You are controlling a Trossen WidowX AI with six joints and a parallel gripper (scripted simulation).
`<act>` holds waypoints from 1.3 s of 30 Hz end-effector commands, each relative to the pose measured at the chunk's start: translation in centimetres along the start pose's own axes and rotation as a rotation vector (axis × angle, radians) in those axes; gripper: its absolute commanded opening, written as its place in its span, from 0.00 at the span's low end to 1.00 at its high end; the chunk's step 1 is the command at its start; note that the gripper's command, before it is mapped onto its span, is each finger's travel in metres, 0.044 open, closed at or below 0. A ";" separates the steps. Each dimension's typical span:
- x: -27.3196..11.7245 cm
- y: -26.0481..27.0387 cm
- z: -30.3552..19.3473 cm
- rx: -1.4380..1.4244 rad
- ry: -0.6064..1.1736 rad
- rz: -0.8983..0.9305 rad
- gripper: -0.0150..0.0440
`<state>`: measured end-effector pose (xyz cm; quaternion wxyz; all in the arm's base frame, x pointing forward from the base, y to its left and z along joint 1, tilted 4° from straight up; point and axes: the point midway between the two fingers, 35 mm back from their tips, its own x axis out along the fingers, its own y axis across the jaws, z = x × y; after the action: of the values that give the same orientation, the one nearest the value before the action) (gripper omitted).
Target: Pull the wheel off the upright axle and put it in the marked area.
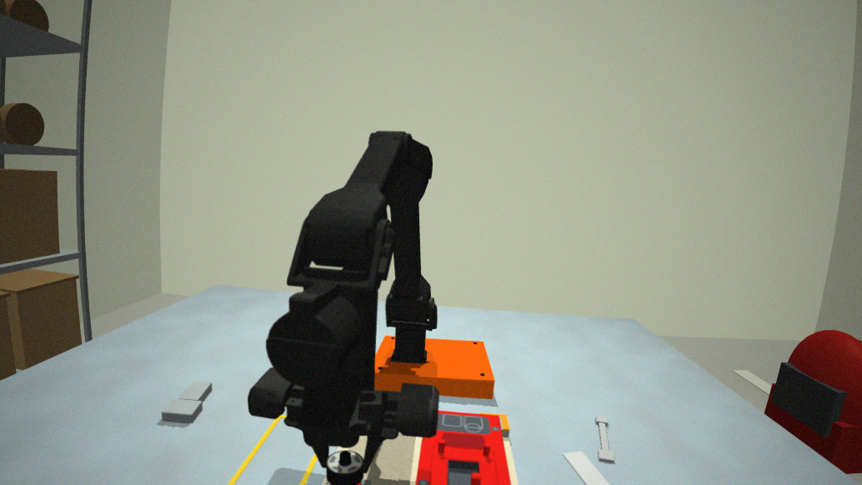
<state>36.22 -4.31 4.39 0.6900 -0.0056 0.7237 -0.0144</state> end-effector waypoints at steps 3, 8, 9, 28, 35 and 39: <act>-1.6 0.0 -0.1 -0.001 -0.017 0.001 0.25; -1.8 0.0 -0.1 -0.001 -0.017 0.001 0.25; -1.8 0.0 -0.1 -0.001 -0.017 0.001 0.25; -2.4 0.0 -0.1 -0.002 -0.019 0.002 0.25; -2.7 0.0 -0.1 -0.002 -0.019 0.002 0.25; -2.9 0.0 -0.1 -0.002 -0.019 0.002 0.25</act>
<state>36.18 -4.26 7.00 0.6958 -0.0058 0.7181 -0.0143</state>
